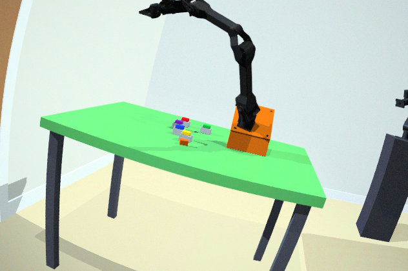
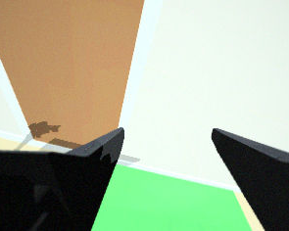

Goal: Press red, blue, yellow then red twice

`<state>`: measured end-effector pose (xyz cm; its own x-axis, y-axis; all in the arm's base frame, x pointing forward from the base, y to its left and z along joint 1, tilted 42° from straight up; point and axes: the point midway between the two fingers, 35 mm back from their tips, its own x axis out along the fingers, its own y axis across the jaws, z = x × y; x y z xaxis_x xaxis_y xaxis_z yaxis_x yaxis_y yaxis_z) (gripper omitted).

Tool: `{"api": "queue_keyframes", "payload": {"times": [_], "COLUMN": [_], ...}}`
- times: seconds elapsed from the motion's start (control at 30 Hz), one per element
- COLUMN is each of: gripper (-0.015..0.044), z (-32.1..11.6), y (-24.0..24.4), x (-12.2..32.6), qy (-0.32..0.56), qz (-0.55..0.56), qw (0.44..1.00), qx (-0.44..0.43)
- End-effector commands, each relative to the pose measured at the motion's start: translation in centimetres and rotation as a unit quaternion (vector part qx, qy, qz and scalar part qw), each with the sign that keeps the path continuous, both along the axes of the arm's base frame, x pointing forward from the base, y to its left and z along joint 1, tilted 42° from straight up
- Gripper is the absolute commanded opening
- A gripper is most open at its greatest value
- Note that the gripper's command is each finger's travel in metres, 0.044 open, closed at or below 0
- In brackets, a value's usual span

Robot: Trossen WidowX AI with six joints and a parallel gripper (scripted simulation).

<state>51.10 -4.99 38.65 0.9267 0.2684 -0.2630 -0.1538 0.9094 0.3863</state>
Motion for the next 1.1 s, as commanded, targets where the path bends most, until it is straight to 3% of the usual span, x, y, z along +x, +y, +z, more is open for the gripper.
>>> {"api": "queue_keyframes", "payload": {"times": [0.0, 0.27, 0.53, 0.8, 1.07], "gripper": [0.04, 0.04, 0.04, 0.04, 0.04], "z": [-7.0, -18.6, -30.0, -40.3, -48.4], "y": [-2.3, -6.0, -8.6, -9.8, -8.8], "x": [1.4, 1.1, -2.2, -8.4, -17.3], "qy": [0.079, 0.211, 0.34, 0.452, 0.529], "qz": [0.0, 0.025, 0.082, 0.173, 0.296], "qw": [0.996, 0.975, 0.934, 0.874, 0.795], "qx": [-0.03, -0.068, -0.079, -0.052, 0.028]}}
